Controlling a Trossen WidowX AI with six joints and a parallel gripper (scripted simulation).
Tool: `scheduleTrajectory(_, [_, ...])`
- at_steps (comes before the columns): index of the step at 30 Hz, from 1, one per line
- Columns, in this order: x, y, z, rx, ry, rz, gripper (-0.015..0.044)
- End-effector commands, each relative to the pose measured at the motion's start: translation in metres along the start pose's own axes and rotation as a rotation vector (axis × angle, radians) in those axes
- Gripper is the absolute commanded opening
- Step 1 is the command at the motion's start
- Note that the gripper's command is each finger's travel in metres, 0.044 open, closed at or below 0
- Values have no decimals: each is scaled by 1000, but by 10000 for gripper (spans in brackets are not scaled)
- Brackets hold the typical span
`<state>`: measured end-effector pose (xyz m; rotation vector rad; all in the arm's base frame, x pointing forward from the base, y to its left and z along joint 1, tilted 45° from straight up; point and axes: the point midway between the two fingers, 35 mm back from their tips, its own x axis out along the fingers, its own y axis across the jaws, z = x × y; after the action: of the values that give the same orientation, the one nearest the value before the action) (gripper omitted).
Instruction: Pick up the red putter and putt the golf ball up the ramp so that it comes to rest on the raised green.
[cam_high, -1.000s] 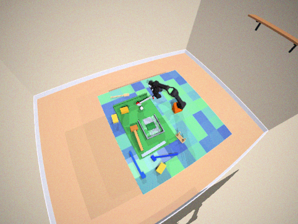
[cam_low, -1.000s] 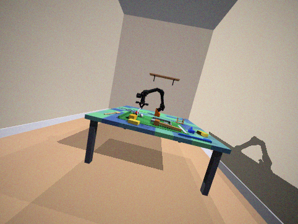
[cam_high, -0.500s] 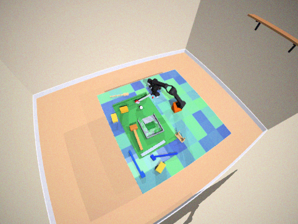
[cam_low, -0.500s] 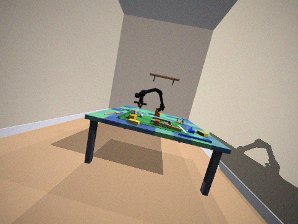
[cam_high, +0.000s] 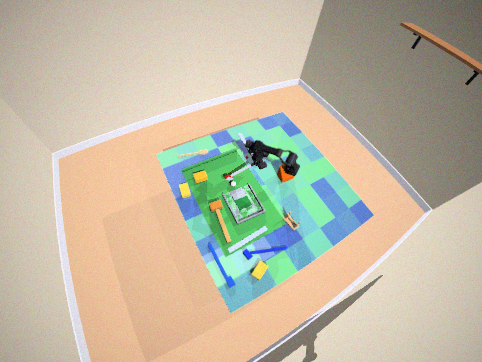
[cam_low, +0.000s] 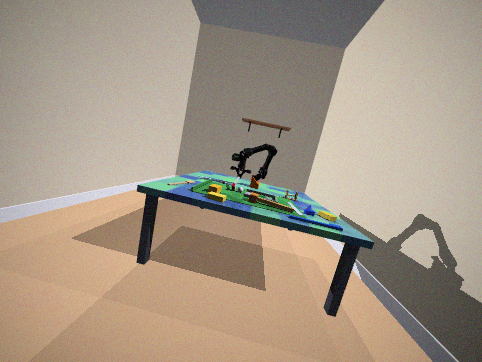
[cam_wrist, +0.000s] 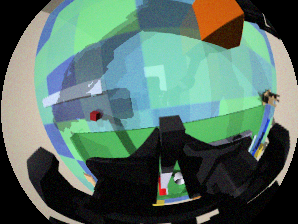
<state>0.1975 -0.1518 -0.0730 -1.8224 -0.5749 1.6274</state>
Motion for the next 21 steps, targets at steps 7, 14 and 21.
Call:
scheduleTrajectory(7, [-29,-3,1,11,14,4,0])
scheduleTrajectory(14, [-60,-4,3,11,13,4,0])
scheduleTrajectory(21, [-54,-4,3,17,9,0,0])
